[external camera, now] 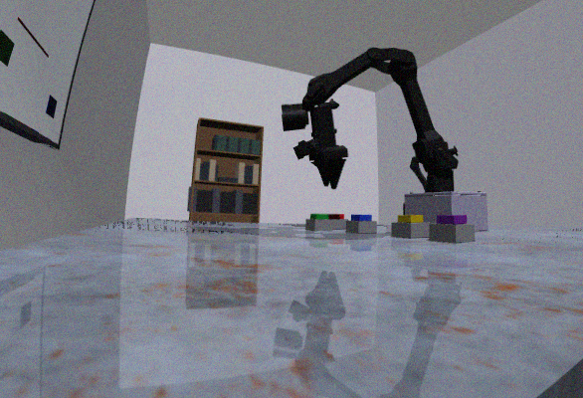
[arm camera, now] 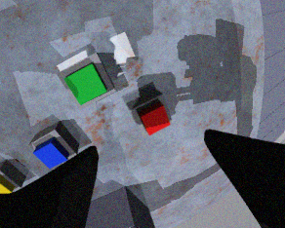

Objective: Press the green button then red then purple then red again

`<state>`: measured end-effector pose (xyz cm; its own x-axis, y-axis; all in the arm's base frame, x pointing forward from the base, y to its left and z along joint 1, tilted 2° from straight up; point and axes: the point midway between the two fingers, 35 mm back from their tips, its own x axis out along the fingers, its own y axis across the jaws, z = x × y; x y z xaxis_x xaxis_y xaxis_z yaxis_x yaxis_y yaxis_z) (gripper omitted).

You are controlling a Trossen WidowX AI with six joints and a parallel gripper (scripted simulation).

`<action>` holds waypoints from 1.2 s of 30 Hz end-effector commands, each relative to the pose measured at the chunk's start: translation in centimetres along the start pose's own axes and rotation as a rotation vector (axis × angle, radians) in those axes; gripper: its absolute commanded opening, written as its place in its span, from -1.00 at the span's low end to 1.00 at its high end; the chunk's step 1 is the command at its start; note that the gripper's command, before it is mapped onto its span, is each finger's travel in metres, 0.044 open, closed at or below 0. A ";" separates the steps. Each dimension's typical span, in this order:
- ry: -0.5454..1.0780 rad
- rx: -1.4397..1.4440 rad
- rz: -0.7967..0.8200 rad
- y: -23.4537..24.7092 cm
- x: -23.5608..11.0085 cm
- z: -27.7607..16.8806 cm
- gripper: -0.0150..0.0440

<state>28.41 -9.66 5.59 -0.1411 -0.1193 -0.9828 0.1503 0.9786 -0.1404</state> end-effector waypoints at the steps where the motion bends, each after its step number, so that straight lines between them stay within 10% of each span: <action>1: -0.190 -0.312 0.144 3.5 -3.2 2.5 0.86; 10: -0.190 -0.312 0.144 3.5 -3.2 2.5 0.86; 15: -0.190 -0.312 0.144 4.5 2.5 3.5 0.42; 25: -0.190 -0.312 0.145 4.6 2.8 3.5 -0.42; 36: -0.190 -0.312 0.145 4.6 3.1 3.5 -0.42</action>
<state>32.09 -6.19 1.74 0.0462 0.0194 -0.9987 -0.1492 0.9887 0.0123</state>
